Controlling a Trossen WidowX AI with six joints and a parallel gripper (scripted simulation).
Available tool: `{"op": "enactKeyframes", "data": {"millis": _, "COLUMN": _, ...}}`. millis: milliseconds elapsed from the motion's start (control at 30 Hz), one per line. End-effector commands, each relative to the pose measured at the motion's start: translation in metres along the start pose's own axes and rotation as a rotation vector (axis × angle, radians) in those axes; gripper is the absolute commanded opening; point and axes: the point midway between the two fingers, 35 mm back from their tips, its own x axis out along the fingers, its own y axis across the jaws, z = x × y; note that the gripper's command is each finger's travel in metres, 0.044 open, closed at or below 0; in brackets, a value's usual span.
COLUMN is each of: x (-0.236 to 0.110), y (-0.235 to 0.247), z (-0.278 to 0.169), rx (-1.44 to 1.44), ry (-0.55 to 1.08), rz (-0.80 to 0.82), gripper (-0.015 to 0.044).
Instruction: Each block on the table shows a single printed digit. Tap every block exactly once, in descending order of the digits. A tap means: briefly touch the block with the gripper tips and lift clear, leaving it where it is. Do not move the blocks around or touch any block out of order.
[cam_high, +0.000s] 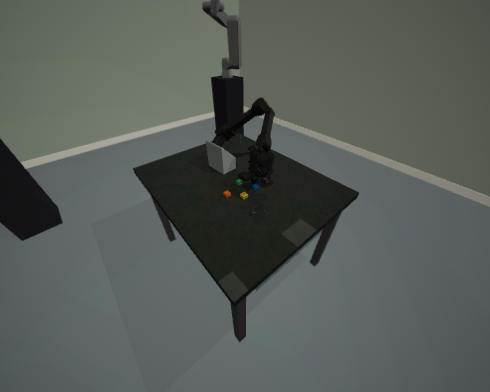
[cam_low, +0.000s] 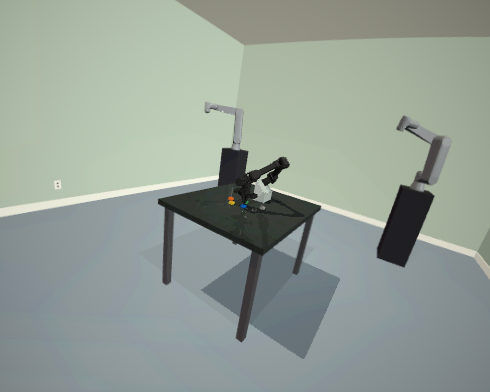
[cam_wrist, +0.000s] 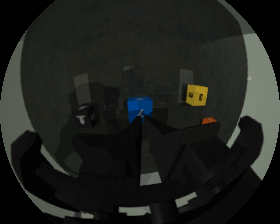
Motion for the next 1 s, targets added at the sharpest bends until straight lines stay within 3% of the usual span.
{"op": "enactKeyframes", "data": {"millis": 0, "x": -0.018, "y": 0.001, "z": 0.003, "rx": -0.009, "ry": -0.012, "rz": -0.002, "gripper": 0.0020}}
{"op": "enactKeyframes", "data": {"millis": 100, "x": -0.021, "y": 0.000, "z": 0.003, "rx": -0.009, "ry": -0.012, "rz": -0.002, "gripper": 0.0020}}
{"op": "enactKeyframes", "data": {"millis": 233, "x": -0.085, "y": 0.000, "z": 0.004, "rx": -0.008, "ry": -0.012, "rz": -0.006, "gripper": 0.0020}}
{"op": "enactKeyframes", "data": {"millis": 300, "x": -0.099, "y": 0.000, "z": 0.002, "rx": -0.009, "ry": -0.012, "rz": -0.005, "gripper": 0.0020}}
{"op": "enactKeyframes", "data": {"millis": 500, "x": -0.099, "y": 0.003, "z": 0.002, "rx": -0.008, "ry": -0.012, "rz": -0.005, "gripper": 0.0020}}
{"op": "enactKeyframes", "data": {"millis": 700, "x": -0.098, "y": 0.081, "z": -0.006, "rx": -0.008, "ry": -0.011, "rz": -0.002, "gripper": 0.0020}}
{"op": "enactKeyframes", "data": {"millis": 967, "x": -0.088, "y": 0.083, "z": -0.005, "rx": -0.008, "ry": -0.011, "rz": -0.003, "gripper": 0.0020}}
